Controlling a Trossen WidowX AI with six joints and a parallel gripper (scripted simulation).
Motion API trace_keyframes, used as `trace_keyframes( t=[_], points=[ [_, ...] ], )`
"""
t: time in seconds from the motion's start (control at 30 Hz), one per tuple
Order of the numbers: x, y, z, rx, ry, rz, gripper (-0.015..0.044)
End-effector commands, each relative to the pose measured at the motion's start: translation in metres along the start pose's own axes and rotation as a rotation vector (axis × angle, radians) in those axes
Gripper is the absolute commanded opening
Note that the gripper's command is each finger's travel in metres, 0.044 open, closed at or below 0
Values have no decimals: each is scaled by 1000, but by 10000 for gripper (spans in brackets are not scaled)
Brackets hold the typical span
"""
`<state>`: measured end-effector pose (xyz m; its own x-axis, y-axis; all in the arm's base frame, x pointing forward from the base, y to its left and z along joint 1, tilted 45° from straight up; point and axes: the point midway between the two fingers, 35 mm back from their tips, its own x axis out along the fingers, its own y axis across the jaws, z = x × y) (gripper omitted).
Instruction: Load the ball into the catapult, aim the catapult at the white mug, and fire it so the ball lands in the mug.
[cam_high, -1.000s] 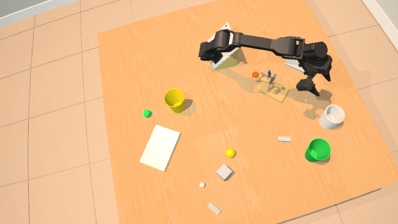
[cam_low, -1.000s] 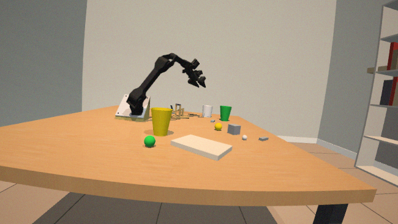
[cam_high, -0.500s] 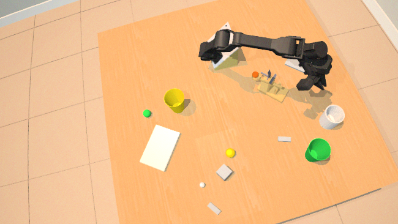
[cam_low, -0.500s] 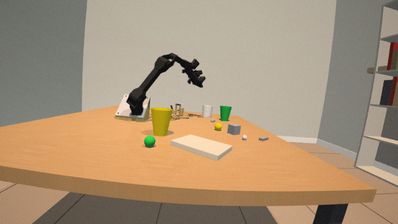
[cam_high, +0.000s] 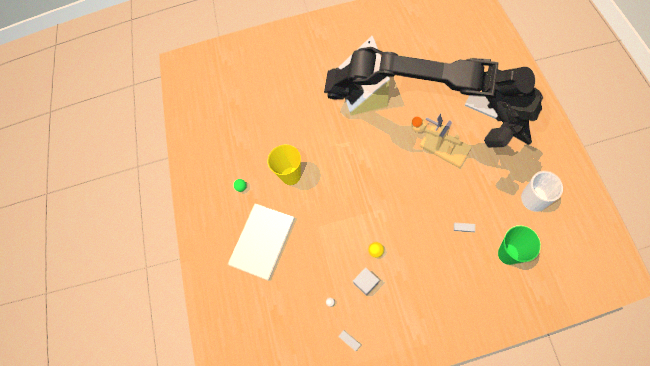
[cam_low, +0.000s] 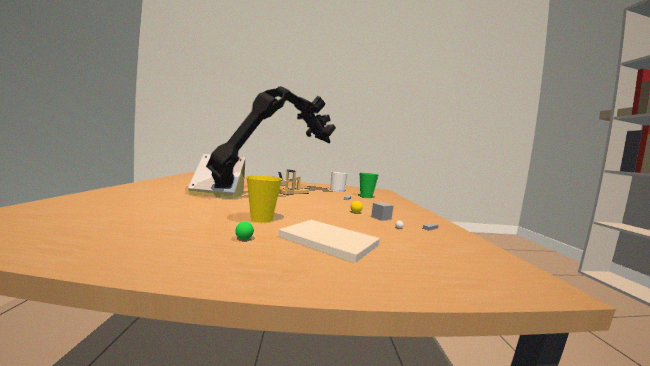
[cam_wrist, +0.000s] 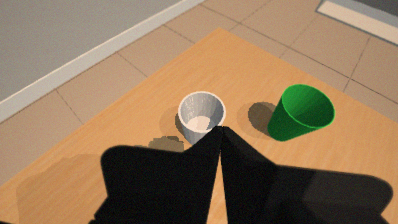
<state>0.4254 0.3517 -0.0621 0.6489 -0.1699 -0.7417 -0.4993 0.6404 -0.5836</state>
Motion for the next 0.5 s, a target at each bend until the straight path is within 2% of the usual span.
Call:
trace_keyframes(
  t=[0.0,0.47],
  points=[
    [-5,13,-13,-98,32,5,0],
    [-28,56,-73,-554,177,31,0]
  ],
)
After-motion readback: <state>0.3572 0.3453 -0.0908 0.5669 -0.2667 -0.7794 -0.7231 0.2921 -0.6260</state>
